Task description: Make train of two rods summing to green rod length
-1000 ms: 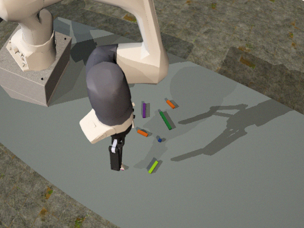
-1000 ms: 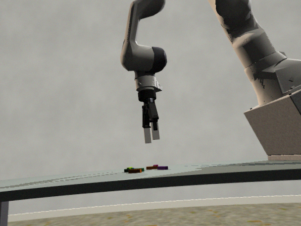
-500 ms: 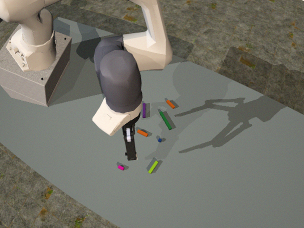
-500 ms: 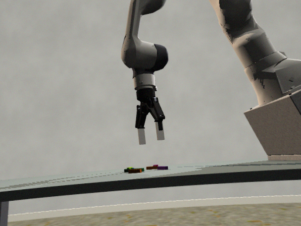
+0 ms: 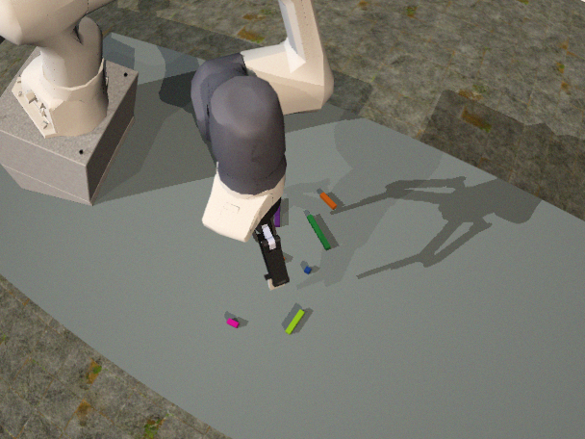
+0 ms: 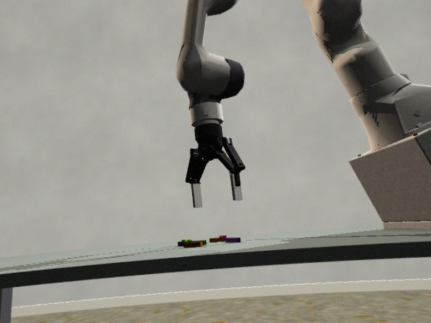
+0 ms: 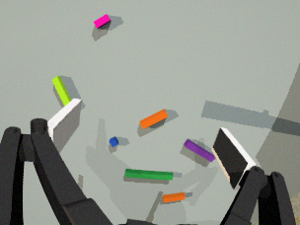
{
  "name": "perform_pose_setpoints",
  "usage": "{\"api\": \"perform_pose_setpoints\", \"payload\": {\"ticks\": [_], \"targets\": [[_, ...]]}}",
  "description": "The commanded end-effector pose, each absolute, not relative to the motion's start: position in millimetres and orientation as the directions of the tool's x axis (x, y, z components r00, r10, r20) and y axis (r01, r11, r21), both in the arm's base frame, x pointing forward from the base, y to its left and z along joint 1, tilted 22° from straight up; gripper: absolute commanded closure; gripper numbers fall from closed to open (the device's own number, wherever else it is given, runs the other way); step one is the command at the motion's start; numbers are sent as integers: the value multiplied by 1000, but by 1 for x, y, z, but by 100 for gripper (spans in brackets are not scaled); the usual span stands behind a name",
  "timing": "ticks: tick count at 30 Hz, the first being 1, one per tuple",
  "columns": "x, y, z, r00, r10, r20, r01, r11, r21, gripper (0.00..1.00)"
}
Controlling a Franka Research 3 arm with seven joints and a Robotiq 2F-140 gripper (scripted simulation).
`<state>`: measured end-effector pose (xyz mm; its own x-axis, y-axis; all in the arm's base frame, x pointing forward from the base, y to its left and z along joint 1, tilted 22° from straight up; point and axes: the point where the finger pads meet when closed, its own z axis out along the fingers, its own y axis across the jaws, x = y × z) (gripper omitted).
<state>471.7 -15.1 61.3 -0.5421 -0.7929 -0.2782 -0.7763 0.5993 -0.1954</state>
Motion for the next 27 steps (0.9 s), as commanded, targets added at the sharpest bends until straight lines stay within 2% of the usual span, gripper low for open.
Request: {"api": "perform_pose_setpoints", "payload": {"ticks": [1,27], "targets": [[472,-8,63,-399,-877,-268,-847,465,-259,0],[455,48,60,46,-993,-111,-935,-4,-354,0]]}}
